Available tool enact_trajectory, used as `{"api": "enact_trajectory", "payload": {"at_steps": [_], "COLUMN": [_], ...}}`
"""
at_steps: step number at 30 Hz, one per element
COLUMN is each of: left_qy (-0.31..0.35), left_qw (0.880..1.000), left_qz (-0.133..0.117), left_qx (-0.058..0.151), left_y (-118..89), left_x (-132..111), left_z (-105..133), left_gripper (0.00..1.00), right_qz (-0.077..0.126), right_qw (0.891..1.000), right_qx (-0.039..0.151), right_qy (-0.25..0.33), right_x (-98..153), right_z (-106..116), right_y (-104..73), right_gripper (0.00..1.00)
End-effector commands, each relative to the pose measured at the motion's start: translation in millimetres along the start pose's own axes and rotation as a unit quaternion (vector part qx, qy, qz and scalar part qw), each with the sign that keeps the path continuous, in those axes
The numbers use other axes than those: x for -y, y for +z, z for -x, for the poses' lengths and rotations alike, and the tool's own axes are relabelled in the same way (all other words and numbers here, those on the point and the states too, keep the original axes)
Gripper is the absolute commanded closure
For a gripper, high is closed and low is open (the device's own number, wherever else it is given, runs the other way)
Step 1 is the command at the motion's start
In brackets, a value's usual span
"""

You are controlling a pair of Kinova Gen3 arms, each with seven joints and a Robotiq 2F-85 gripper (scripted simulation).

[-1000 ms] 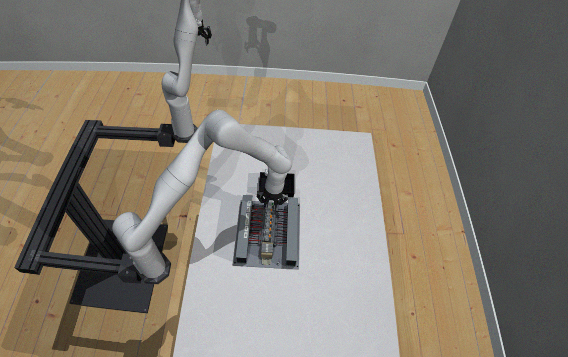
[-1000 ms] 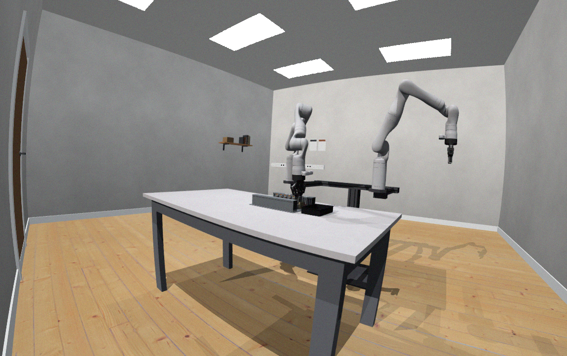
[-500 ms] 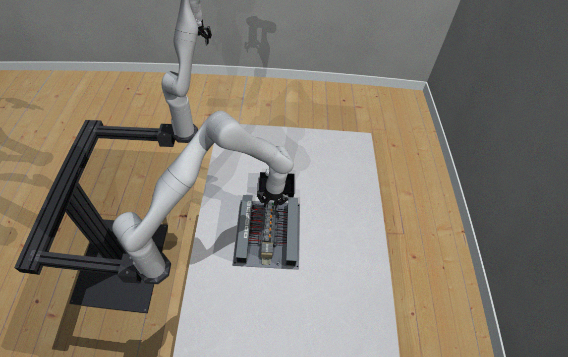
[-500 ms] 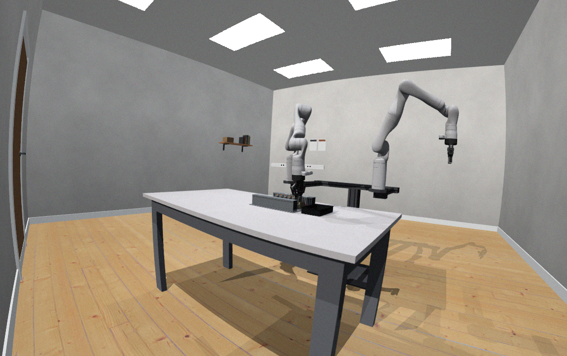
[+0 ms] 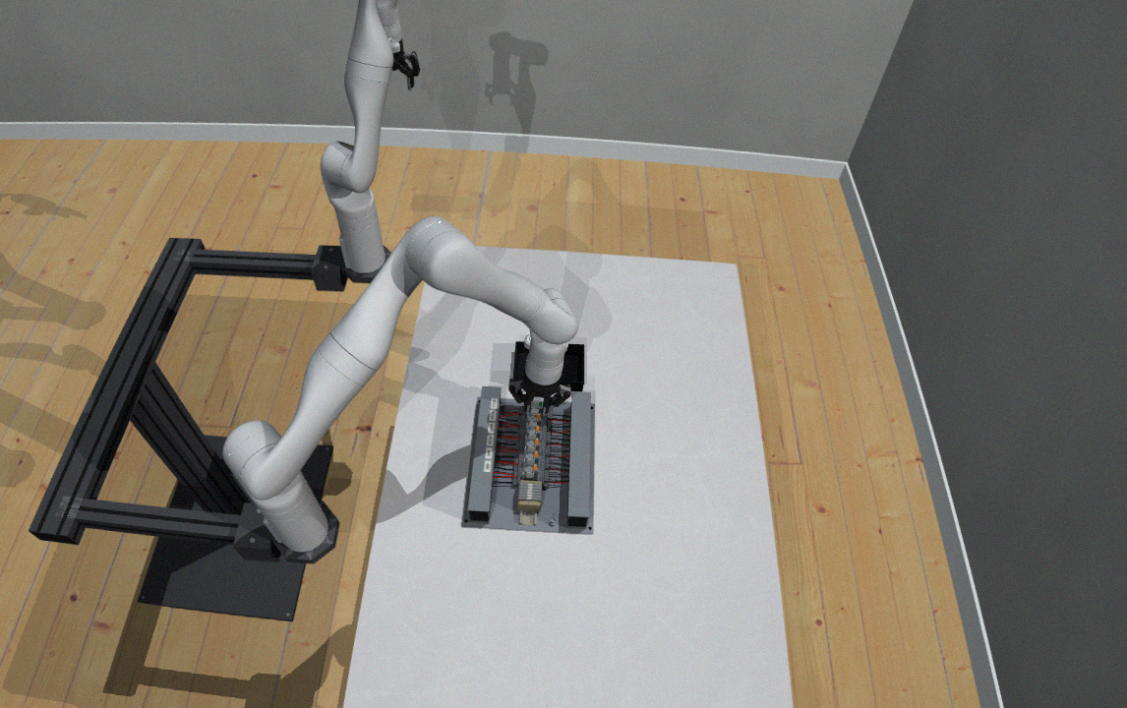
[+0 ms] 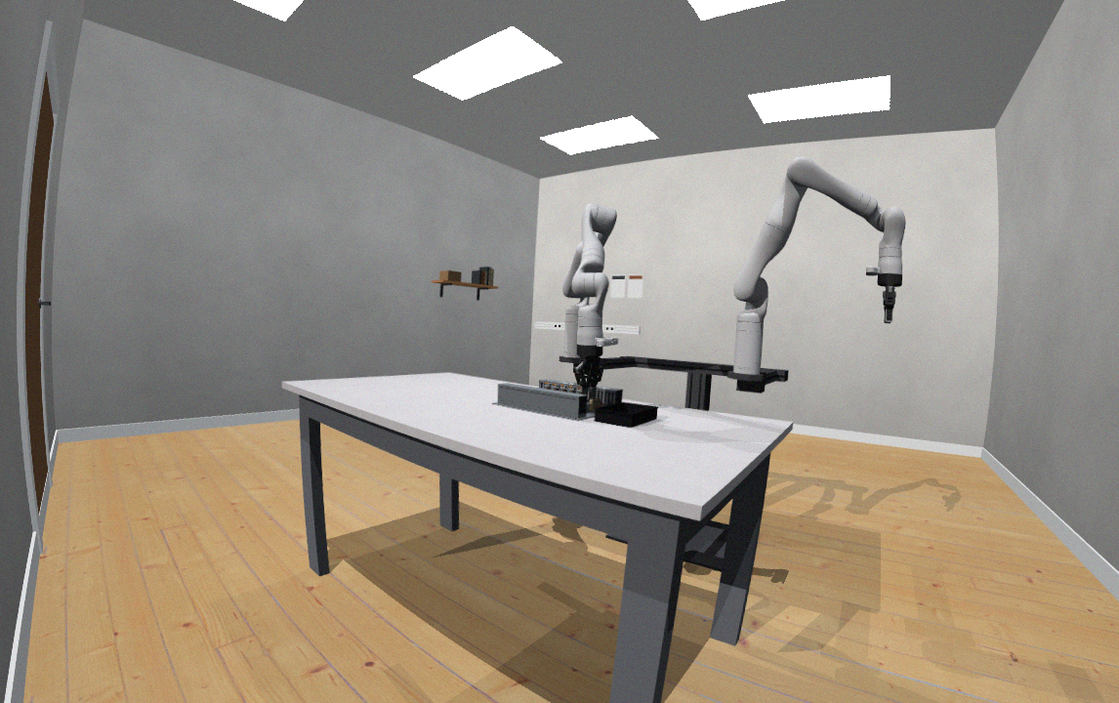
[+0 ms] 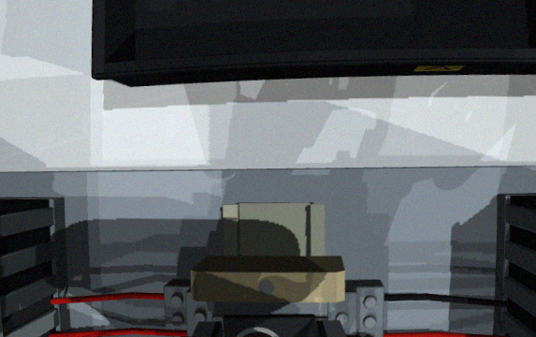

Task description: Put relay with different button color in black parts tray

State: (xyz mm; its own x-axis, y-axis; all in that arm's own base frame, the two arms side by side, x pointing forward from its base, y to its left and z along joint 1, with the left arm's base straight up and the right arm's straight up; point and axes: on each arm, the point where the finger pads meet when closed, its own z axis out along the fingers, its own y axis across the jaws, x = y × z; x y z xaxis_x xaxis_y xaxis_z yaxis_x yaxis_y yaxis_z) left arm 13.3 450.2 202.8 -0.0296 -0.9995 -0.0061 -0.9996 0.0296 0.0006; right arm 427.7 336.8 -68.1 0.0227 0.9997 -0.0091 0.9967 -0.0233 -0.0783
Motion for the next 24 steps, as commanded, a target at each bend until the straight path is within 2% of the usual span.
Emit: {"api": "enact_trajectory", "payload": {"at_steps": [1, 24], "left_qy": [0.000, 0.000], "left_qw": [1.000, 1.000], "left_qz": [0.000, 0.000], "left_qx": [0.001, 0.001], "left_y": [-0.6, -0.6], "left_x": [0.0, 0.0], "left_z": [0.3, 0.3], "left_gripper": [0.002, 0.002], "right_qz": [0.002, 0.024], "right_qw": [1.000, 1.000], "right_qx": [-0.001, -0.001], "right_qy": [0.000, 0.000], "right_x": [-0.4, 0.8], "right_z": [-0.6, -0.6], "right_y": [-1.2, -1.4], "right_gripper": [0.655, 0.655]}}
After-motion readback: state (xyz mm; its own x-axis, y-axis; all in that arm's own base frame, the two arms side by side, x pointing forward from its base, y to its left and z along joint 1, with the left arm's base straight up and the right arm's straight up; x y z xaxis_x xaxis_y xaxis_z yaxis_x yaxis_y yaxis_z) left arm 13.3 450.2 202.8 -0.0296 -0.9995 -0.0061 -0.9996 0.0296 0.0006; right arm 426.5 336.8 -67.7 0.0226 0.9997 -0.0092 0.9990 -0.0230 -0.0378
